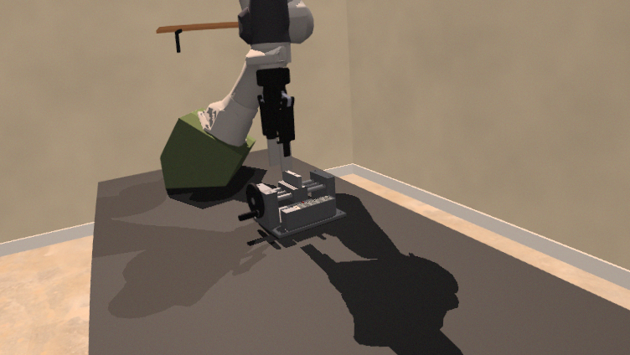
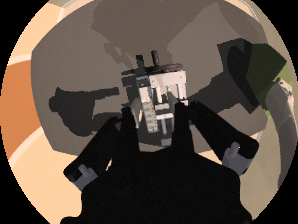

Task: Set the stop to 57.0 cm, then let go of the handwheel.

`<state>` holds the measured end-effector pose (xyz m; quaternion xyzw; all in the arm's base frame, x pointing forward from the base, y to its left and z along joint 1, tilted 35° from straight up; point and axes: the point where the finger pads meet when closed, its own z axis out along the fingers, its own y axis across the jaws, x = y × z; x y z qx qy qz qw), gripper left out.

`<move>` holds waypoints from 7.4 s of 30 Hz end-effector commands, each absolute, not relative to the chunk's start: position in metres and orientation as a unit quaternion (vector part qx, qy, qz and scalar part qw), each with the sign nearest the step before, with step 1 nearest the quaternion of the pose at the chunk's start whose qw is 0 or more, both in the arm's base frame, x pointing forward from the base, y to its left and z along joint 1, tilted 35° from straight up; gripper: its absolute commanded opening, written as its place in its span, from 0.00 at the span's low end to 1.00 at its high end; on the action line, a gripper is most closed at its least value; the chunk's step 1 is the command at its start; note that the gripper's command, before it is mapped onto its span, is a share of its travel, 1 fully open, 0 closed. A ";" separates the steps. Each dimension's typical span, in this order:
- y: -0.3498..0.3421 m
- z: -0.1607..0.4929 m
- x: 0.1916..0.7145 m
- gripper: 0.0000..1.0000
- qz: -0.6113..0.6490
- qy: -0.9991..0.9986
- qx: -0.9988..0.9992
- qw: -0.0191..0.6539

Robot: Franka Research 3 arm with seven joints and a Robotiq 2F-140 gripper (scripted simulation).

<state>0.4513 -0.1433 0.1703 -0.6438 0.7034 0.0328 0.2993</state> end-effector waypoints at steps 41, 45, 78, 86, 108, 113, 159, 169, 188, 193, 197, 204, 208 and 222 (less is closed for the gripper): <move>-0.143 0.171 0.452 0.33 0.035 0.709 -0.637 0.300; -0.143 0.171 0.452 0.33 0.035 0.709 -0.637 0.300; -0.143 0.171 0.452 0.33 0.035 0.709 -0.637 0.300; -0.150 0.166 0.450 0.33 0.035 0.709 -0.637 0.300; -0.223 0.119 0.430 0.33 0.035 0.709 -0.637 0.300; -0.217 0.108 0.436 0.33 0.035 0.709 -0.637 0.300; -0.176 0.031 0.471 0.33 0.035 0.709 -0.637 0.300; -0.170 0.019 0.477 0.33 0.035 0.709 -0.637 0.300; -0.170 0.019 0.477 0.04 0.035 0.709 -0.637 0.300; -0.170 0.019 0.477 0.04 0.035 0.709 -0.637 0.300; -0.170 0.019 0.477 0.04 0.035 0.709 -0.637 0.300; -0.170 0.019 0.477 0.04 0.035 0.709 -0.637 0.300; -0.170 0.019 0.477 0.04 0.035 0.709 -0.637 0.300; -0.170 0.019 0.477 0.04 0.035 0.709 -0.637 0.300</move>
